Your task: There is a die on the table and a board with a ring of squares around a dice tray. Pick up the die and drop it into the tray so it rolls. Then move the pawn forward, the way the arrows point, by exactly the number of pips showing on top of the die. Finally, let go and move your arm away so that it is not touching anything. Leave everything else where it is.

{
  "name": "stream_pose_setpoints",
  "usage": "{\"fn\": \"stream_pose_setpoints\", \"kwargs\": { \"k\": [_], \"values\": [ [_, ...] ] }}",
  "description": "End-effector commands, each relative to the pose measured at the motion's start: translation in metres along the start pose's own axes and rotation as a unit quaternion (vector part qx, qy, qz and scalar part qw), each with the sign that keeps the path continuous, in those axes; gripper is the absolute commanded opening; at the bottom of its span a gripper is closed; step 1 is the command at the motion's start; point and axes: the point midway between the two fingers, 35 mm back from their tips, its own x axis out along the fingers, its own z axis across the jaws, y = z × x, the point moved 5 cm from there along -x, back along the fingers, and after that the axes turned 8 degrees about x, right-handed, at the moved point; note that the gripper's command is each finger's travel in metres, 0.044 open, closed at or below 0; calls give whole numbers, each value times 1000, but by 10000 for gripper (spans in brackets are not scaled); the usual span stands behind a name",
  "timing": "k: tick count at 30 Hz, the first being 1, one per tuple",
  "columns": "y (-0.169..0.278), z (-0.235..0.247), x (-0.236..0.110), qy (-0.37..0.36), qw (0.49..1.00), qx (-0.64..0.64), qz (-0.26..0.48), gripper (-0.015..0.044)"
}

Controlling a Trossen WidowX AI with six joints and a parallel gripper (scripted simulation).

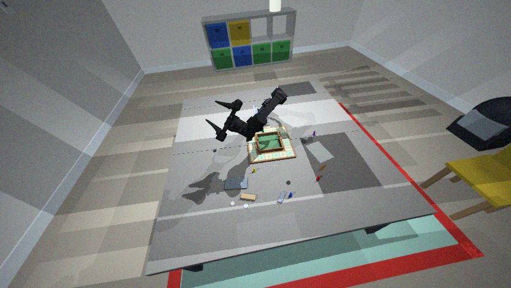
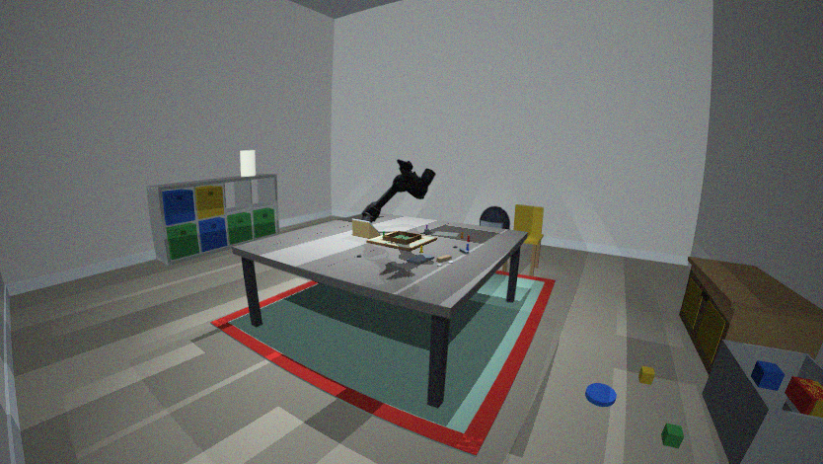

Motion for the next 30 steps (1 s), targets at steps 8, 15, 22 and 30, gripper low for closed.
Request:
{"fn": "stream_pose_setpoints", "kwargs": {
  "k": [8, 15, 22, 30],
  "values": [
    [35, -16, -64, 155, 942, -279, 104, 275],
    [53, -19, -149, 273, 763, -522, 265, 275],
    [48, 0, -239, 325, 502, -665, 447, 275],
    [20, 52, -335, 304, 168, -680, 646, 275]
  ]
}}
